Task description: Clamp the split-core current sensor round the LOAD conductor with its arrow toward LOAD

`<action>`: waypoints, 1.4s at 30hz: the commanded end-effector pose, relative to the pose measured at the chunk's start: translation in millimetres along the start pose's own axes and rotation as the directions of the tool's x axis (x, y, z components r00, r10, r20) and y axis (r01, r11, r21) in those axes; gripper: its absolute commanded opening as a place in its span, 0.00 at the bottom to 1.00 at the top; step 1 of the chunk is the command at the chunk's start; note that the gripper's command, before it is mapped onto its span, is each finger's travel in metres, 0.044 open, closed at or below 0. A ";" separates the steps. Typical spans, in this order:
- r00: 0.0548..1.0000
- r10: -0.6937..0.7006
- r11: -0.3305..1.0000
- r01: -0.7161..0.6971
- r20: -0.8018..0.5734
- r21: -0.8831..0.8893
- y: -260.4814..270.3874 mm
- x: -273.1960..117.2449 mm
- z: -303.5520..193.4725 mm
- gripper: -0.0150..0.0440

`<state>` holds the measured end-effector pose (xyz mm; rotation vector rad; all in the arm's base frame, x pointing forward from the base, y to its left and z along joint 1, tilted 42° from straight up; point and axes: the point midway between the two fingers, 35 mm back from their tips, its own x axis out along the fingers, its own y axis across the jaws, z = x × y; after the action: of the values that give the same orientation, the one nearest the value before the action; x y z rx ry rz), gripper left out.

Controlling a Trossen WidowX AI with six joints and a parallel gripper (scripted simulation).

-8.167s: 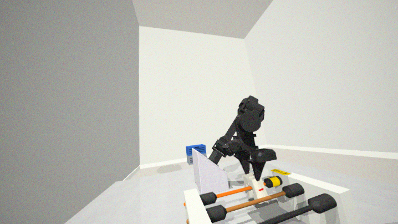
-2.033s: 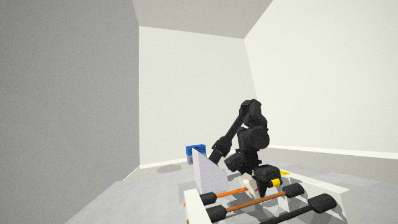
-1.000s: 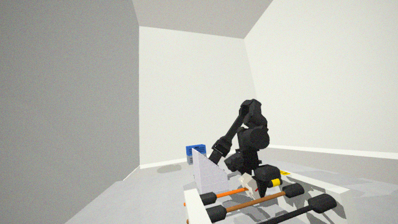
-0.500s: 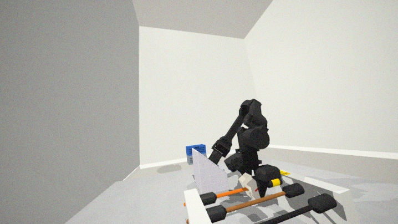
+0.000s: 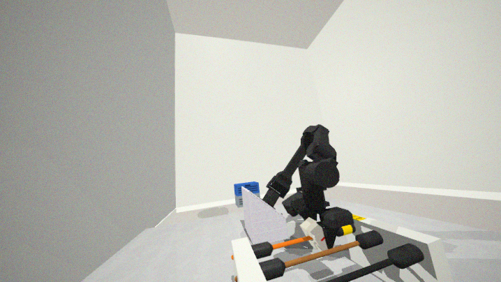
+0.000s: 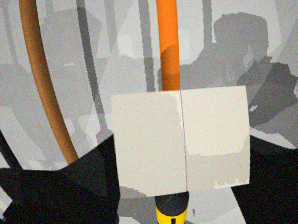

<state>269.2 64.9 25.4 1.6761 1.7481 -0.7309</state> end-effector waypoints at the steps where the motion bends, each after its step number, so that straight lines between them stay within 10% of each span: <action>1: 1.000 -0.001 1.000 0.001 -0.002 -0.002 0.0 0.6 -0.8 0.25; 7: 1.000 -0.001 1.000 0.001 -0.002 -0.002 0.0 0.6 -0.8 0.25; 24: 1.000 -0.019 1.000 0.019 0.003 0.001 0.4 -5.4 3.2 1.00; 42: 0.996 -0.086 0.996 0.086 0.003 0.003 -0.7 -11.9 7.3 1.00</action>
<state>270.4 46.6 32.0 1.6085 1.8237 -0.7714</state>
